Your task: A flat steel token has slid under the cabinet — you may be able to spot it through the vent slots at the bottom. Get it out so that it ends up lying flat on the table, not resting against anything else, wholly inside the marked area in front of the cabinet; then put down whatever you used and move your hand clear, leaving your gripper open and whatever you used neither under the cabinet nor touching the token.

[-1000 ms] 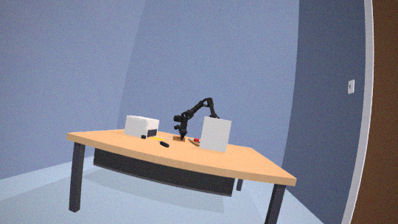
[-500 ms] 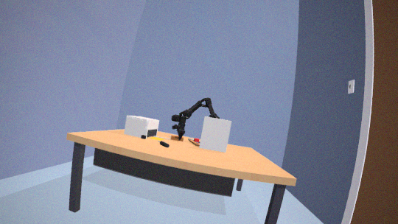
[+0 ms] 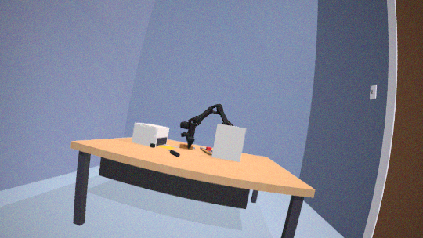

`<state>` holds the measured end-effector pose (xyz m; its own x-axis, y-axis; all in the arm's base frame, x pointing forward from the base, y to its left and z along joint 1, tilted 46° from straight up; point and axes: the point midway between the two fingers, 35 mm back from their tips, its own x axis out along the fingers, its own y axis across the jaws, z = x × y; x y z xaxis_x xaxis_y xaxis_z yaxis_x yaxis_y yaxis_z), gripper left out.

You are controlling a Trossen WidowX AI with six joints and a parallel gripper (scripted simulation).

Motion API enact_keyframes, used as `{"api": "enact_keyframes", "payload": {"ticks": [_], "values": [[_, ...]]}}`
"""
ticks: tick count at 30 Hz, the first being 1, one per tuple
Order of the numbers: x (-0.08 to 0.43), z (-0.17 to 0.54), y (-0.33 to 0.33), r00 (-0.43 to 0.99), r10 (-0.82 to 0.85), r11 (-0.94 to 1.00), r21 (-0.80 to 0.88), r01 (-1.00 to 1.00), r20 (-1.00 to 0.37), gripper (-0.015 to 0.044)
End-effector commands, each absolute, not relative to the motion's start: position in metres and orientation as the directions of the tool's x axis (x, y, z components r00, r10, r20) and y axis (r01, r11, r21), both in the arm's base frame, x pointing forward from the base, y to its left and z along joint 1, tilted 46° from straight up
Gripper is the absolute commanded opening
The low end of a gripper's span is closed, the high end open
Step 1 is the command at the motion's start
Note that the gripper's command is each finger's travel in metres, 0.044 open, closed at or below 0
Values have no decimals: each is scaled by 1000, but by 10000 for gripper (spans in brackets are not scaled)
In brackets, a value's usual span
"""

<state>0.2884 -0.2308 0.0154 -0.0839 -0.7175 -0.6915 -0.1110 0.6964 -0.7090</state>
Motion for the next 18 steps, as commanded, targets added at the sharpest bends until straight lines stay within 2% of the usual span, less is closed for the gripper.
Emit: {"api": "enact_keyframes", "payload": {"ticks": [1, 18], "values": [[295, 15, -231, -82, -719, 695, -711, -107, -690, 0], [314, 12, -230, -82, -719, 695, -711, -106, -690, 0]]}}
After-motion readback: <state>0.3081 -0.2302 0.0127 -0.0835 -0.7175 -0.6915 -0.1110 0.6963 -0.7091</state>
